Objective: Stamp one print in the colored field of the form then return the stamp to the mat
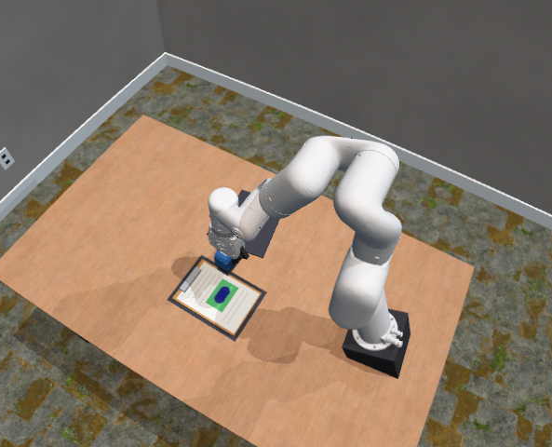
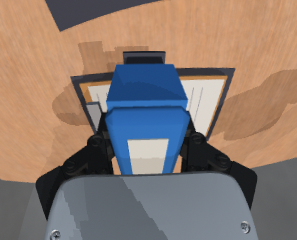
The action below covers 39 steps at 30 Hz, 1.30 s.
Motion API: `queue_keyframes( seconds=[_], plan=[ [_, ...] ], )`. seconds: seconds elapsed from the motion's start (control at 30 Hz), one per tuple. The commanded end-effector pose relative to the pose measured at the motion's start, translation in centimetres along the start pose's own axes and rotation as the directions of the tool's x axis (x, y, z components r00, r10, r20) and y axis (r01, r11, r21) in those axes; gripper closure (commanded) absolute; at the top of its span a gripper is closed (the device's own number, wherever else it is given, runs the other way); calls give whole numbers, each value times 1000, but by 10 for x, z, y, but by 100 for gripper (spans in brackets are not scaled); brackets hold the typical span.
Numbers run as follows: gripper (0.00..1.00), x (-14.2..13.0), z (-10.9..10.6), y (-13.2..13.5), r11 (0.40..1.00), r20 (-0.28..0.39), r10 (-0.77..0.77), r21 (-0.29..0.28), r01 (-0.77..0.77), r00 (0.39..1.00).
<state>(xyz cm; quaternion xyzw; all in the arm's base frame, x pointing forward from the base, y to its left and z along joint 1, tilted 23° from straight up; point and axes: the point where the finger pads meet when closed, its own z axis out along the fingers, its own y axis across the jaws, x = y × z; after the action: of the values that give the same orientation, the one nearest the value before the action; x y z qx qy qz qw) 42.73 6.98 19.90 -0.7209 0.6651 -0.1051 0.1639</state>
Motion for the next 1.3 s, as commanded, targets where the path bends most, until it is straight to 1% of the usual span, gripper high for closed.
queue_keyframes(
  seconds=[0.0,0.03,0.43,0.6,0.87,0.97,1.07,1.27],
  plan=[
    [71,47,-1,-16,1000,13,7,3,-7,1000],
    [71,77,-2,-21,1000,7,7,7,-7,1000],
    [71,187,-5,-45,1000,-1,7,12,-7,1000],
    [71,194,-4,-48,1000,-1,7,12,-7,1000],
    [71,240,-1,-63,1000,-1,7,12,-7,1000],
    [71,253,0,-68,1000,-1,7,12,-7,1000],
    [71,258,1,-69,1000,-1,7,12,-7,1000],
    [71,258,1,-70,1000,-1,7,12,-7,1000]
  ],
)
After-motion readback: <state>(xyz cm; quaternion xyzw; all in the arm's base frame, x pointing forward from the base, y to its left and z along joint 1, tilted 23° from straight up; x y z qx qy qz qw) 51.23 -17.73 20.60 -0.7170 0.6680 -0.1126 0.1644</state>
